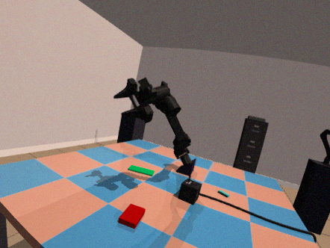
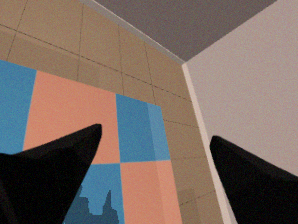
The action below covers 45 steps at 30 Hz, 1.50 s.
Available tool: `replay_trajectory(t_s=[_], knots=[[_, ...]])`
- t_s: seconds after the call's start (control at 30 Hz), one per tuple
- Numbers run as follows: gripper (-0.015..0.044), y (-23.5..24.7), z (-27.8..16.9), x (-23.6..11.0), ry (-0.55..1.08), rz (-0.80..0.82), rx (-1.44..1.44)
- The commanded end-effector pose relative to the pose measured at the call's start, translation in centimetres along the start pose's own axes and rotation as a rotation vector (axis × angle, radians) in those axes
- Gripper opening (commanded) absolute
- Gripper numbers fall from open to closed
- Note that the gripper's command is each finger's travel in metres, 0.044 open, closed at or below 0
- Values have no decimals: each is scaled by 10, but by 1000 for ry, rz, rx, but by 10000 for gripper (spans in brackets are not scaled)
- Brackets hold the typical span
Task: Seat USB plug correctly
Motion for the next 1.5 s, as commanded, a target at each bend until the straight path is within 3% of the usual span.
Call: replay_trajectory(t_s=[0.0,0.1,0.47,0.83,1.0,1.2,1.47], knots=[[426,-5,1,-3,-12,-2,15],[440,-62,6,-39,-161,-20,192],[440,-193,-13,-143,-526,-47,586],[440,-335,-114,-212,-890,-15,1340],[440,-383,-181,-207,-963,-7,1693],[440,-410,-252,-169,-915,107,2092],[440,-401,-333,-56,-619,274,2742]])
Point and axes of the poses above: the point midway between the two fingers, 35 mm back from their tips, its own x axis out along the fingers, its own y axis across the jaws, z = x × y, the point moved 9 cm from there along -x, back along the fingers, and after that the axes turned 4 degrees about x, right-handed, at the moved point
